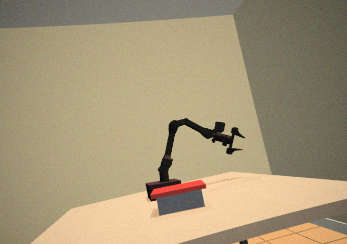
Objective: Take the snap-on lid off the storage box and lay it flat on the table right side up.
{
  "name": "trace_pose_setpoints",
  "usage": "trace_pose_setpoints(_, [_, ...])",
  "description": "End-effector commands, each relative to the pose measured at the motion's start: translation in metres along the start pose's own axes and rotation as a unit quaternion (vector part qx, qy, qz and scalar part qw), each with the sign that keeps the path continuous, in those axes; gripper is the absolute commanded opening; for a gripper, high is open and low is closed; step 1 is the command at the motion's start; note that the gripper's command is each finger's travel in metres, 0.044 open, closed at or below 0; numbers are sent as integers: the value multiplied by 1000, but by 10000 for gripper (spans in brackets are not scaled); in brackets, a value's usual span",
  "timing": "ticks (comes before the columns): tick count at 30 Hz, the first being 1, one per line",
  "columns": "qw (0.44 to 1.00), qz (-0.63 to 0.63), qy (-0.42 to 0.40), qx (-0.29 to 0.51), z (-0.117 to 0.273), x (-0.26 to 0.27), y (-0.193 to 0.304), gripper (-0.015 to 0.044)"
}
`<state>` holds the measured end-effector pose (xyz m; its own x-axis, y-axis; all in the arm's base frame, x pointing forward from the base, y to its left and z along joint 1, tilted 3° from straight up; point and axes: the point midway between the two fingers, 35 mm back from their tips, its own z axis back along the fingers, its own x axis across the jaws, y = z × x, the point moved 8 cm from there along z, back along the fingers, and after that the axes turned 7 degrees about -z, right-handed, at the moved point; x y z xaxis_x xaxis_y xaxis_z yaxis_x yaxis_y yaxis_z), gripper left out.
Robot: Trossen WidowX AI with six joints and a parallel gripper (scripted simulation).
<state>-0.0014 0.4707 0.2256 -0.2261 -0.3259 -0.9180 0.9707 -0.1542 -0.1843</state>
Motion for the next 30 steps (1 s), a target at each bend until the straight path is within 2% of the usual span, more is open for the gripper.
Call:
trace_pose_setpoints(1, [1000, -7, 0, 3, 1, 0, 2, 374])
trace_pose_setpoints(6, [979, -188, 9, 75, 23, -10, 66, 242])
trace_pose_setpoints(10, [926, -350, 37, 137, 50, -13, 119, 235])
trace_pose_setpoints(13, [896, -411, 53, 160, 62, -13, 139, 235])
trace_pose_setpoints(16, [821, -527, 94, 200, 90, -11, 176, 235])
trace_pose_setpoints(20, [694, -660, 161, 239, 130, -3, 218, 235])
trace_pose_setpoints(22, [669, -680, 174, 244, 137, -1, 225, 235])
trace_pose_setpoints(23, [637, -704, 191, 249, 146, 1, 233, 235])
trace_pose_setpoints(30, [340, -839, 341, 254, 225, 29, 281, 235])
